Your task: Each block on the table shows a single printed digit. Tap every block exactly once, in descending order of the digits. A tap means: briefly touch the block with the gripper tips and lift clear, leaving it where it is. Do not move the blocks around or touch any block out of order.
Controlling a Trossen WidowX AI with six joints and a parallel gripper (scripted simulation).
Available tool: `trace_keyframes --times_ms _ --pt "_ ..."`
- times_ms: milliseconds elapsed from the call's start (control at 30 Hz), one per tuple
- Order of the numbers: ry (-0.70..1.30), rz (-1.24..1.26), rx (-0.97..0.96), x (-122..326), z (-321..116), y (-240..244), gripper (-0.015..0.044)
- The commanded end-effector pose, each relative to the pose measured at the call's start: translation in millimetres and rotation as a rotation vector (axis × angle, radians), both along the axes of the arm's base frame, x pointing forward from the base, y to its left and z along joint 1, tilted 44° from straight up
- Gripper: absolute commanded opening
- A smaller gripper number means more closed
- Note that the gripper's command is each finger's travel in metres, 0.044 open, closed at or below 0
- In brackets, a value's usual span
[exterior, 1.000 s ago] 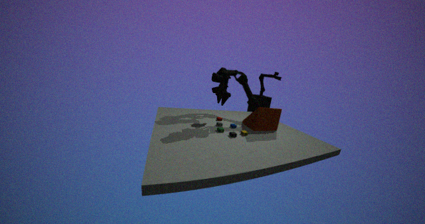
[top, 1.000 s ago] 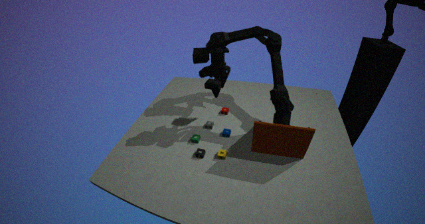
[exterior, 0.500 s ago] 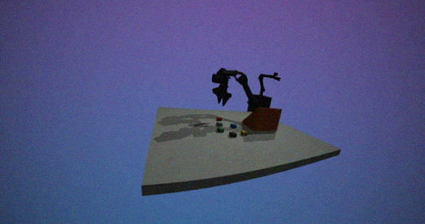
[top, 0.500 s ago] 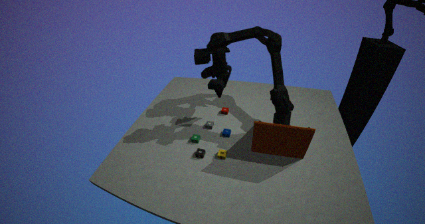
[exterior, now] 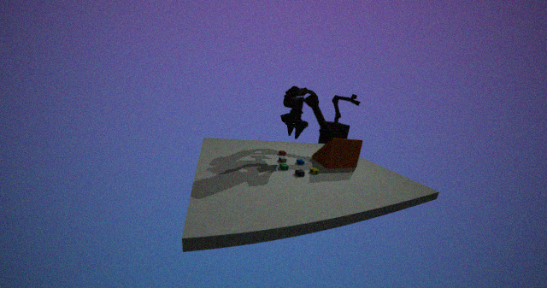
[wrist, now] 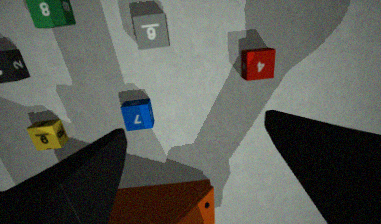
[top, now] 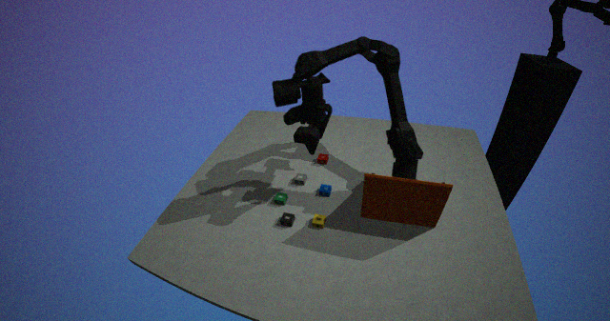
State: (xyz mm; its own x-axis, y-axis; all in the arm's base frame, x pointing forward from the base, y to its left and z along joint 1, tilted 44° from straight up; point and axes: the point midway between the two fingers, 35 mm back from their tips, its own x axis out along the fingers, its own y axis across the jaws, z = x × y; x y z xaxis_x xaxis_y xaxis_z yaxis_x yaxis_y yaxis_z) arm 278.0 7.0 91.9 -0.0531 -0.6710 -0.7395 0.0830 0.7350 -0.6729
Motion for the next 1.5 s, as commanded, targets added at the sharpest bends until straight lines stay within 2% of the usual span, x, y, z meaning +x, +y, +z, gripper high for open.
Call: trace_keyframes --times_ms 0,800,1100,1467 --pt "0.016 0.001 -0.014 -24 -38 38 0.04" --pt "0.016 0.0 -0.015 -26 -42 42 0.04" --pt "0.014 0.0 -0.006 -30 -121 129 0.04" --pt "0.014 0.0 -0.007 -31 -123 131 0.04"
